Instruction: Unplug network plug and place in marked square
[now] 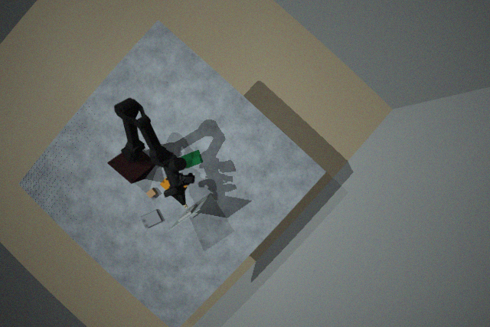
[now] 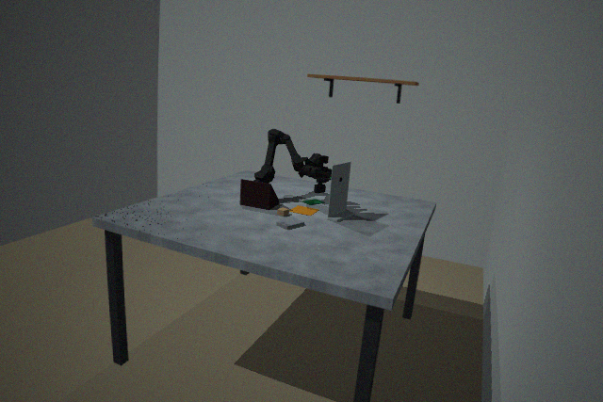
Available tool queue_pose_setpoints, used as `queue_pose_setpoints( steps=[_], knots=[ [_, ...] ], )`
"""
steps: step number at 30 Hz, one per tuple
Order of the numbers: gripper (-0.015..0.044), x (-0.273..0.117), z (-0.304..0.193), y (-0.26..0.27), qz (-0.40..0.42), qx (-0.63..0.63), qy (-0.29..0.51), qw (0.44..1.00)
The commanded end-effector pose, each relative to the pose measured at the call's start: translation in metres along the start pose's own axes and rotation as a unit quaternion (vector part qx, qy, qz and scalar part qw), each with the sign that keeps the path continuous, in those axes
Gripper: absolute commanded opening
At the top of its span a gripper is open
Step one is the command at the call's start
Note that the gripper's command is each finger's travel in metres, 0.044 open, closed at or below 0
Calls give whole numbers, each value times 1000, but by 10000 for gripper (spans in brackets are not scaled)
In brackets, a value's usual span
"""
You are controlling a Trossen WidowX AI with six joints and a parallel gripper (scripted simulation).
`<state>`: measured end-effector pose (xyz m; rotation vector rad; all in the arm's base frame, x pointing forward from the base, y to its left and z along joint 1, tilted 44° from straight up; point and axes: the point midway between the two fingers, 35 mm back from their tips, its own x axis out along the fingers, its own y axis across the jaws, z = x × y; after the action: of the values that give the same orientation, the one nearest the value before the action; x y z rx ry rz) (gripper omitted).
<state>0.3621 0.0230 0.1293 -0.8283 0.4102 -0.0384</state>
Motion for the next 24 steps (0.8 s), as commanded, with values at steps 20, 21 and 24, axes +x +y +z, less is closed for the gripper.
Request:
queue_pose_setpoints(
  steps=[20,21,24],
  knots=[
    [0,-11,-2,0,-1,2,3,1000],
    [0,-11,-2,0,-1,2,3,1000],
    [0,-13,-2,0,-1,2,3,1000]
  ],
)
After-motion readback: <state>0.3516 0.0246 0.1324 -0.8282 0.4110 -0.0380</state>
